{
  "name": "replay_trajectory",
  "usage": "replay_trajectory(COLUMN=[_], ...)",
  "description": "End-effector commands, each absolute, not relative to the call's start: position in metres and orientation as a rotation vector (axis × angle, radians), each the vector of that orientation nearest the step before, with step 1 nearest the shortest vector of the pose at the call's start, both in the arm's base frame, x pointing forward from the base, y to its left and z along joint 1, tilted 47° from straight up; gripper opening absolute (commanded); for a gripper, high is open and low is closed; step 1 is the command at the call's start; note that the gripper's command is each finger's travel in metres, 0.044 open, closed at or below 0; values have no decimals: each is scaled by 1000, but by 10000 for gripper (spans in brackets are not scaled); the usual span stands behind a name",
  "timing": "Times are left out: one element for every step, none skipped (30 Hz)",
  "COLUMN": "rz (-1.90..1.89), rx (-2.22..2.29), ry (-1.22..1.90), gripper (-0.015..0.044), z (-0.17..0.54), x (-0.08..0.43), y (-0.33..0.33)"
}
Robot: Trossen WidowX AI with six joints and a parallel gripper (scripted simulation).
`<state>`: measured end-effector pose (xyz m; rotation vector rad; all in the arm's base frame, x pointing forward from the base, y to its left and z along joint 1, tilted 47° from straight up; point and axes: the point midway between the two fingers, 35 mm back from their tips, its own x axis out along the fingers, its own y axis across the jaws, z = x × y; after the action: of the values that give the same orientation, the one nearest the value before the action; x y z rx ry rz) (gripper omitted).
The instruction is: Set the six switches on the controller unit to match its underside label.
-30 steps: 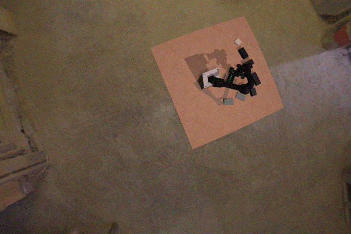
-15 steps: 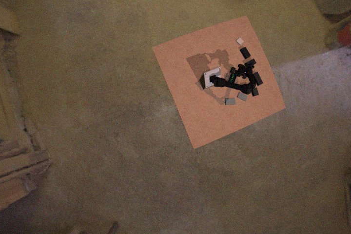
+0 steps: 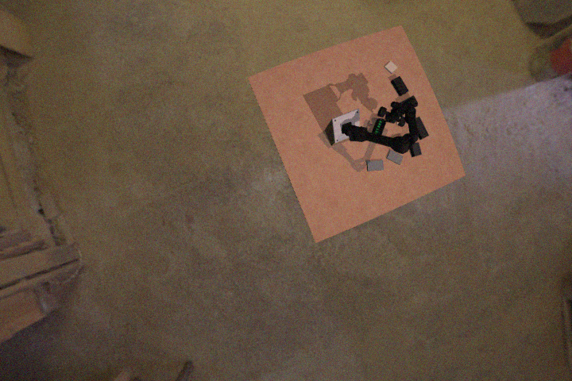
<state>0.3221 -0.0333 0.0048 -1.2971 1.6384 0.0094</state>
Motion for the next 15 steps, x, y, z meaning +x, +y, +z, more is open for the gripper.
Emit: replay_trajectory(rz=[9, 10, 10, 10, 10, 10, 10, 10, 10, 10, 10, 10, 10, 10, 10], rx=[-1291, -1291, -1291, -1292, -1292, -1292, -1292, -1292, -1292, -1292, -1292, -1292, -1292, -1292, -1292], ry=[1645, 1645, 1645, 1646, 1646, 1646, 1646, 1646, 1646, 1646, 1646, 1646, 1646, 1646, 1646], gripper=[0, 0, 0, 0, 0, 0, 0, 0, 0, 0, 0, 0, 0, 0, 0], z=[14, 18, 21, 24, 26, 27, 27, 27, 27, 27, 27, 27, 27, 27, 27], x=[308, 302, 296, 289, 284, 281, 280, 280, 280, 280, 280, 280, 280, 280, 280], y=[-39, -42, -45, -48, -50, -51, -52, -52, -52, -52, -52, -52, -52, -52, -52])
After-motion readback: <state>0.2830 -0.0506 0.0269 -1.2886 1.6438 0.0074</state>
